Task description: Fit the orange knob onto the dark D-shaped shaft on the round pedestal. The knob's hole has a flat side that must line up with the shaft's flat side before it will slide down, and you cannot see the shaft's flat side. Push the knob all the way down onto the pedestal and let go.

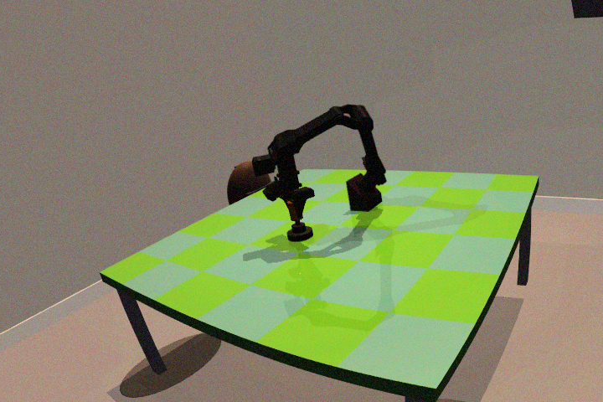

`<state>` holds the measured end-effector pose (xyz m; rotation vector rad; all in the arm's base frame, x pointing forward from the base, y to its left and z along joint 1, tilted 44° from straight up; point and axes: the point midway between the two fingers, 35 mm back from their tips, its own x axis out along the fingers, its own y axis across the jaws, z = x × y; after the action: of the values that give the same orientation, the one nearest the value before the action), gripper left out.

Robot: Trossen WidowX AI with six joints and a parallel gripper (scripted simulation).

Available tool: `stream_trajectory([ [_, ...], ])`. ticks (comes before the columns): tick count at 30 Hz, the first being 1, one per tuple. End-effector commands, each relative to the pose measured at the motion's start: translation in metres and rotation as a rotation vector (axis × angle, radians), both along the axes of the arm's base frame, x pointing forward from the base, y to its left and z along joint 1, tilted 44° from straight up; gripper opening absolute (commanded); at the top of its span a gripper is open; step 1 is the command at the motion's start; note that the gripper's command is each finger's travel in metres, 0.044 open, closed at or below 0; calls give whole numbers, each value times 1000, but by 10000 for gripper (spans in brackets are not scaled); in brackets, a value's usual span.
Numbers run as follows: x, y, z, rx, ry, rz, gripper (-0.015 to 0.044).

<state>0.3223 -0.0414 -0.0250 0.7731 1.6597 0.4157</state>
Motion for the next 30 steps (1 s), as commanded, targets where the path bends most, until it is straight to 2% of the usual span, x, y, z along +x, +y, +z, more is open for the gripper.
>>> stream_trajectory([
  [1, 1, -2, 1, -14, 75, -81, 0],
  [26, 2, -2, 1, -14, 82, -89, 0],
  [30, 2, -2, 1, -21, 140, -151, 0],
])
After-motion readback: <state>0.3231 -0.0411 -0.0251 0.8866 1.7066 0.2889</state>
